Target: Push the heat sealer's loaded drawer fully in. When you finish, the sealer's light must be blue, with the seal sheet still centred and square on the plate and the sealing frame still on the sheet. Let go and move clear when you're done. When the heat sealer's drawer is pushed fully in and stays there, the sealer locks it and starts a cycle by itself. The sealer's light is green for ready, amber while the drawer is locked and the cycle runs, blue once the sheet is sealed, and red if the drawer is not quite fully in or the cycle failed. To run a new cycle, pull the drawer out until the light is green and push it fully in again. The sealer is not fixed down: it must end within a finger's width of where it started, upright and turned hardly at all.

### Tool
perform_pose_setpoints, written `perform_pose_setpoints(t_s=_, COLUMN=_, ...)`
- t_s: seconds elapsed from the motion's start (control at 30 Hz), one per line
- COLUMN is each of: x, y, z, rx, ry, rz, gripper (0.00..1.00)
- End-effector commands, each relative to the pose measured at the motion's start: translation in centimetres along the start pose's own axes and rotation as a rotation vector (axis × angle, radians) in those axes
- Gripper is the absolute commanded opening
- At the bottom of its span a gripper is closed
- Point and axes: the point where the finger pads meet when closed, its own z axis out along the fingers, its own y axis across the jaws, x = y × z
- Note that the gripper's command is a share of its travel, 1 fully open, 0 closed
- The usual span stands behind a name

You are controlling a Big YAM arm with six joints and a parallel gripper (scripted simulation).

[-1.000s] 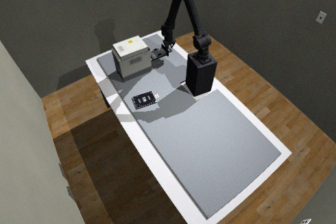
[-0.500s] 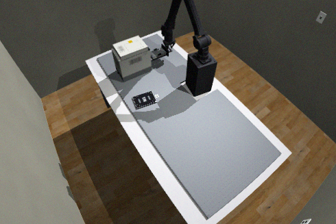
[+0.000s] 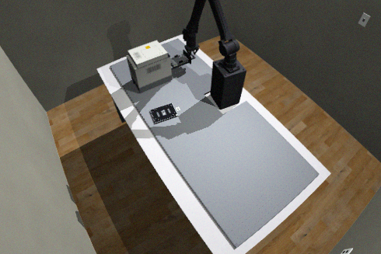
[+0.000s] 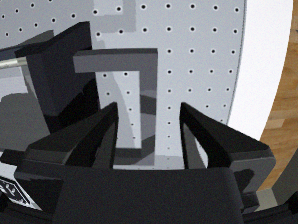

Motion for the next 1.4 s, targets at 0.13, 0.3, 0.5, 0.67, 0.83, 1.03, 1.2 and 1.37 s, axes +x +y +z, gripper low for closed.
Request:
perform_pose_setpoints(t_s=0.13, x=-0.16, y=0.25, z=0.58, rx=-0.002, ry=0.008, rz=0.005, gripper=0.45)
perform_pose_setpoints(t_s=0.3, x=-0.16, y=0.25, z=0.58, rx=-0.002, ry=0.008, rz=0.005, gripper=0.27)
perform_pose_setpoints(t_s=0.5, x=-0.16, y=0.25, z=0.58, rx=-0.002, ry=0.008, rz=0.004, gripper=0.22)
perform_pose_setpoints(t_s=0.67, x=-0.16, y=0.25, z=0.58, rx=-0.002, ry=0.008, rz=0.004, gripper=0.19)
perform_pose_setpoints(t_s=0.83, x=-0.16, y=0.25, z=0.58, rx=-0.002, ry=0.008, rz=0.004, gripper=0.14)
perform_pose_setpoints(t_s=1.03, x=-0.16, y=0.22, z=0.58, rx=0.0, ry=0.008, rz=0.004, gripper=0.09)
perform_pose_setpoints(t_s=1.2, x=-0.16, y=0.21, z=0.58, rx=0.0, ry=0.008, rz=0.004, gripper=0.06)
perform_pose_setpoints(t_s=1.37, x=-0.16, y=0.21, z=0.58, rx=0.0, ry=0.008, rz=0.004, gripper=0.0)
